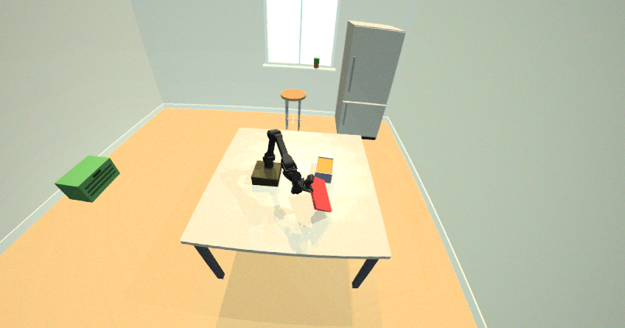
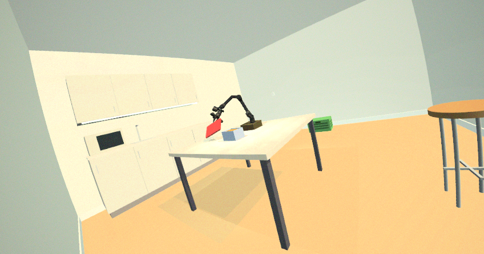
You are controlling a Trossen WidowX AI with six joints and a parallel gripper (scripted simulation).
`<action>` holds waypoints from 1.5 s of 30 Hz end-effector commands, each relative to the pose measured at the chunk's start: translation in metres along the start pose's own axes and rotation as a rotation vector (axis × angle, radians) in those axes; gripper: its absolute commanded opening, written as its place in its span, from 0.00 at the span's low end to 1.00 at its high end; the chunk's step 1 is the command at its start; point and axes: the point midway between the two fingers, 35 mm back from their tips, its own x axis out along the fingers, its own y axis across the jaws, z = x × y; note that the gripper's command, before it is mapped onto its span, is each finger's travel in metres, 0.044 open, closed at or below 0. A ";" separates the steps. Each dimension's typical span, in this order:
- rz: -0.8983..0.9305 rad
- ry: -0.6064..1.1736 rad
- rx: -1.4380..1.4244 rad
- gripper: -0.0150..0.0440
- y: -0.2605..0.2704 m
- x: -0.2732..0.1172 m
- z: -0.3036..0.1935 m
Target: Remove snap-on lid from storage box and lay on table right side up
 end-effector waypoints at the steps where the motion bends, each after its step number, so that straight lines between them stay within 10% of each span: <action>1: 0.004 0.004 0.001 0.25 -0.002 0.002 -0.001; 45: 0.004 0.004 0.001 0.25 -0.029 0.025 -0.001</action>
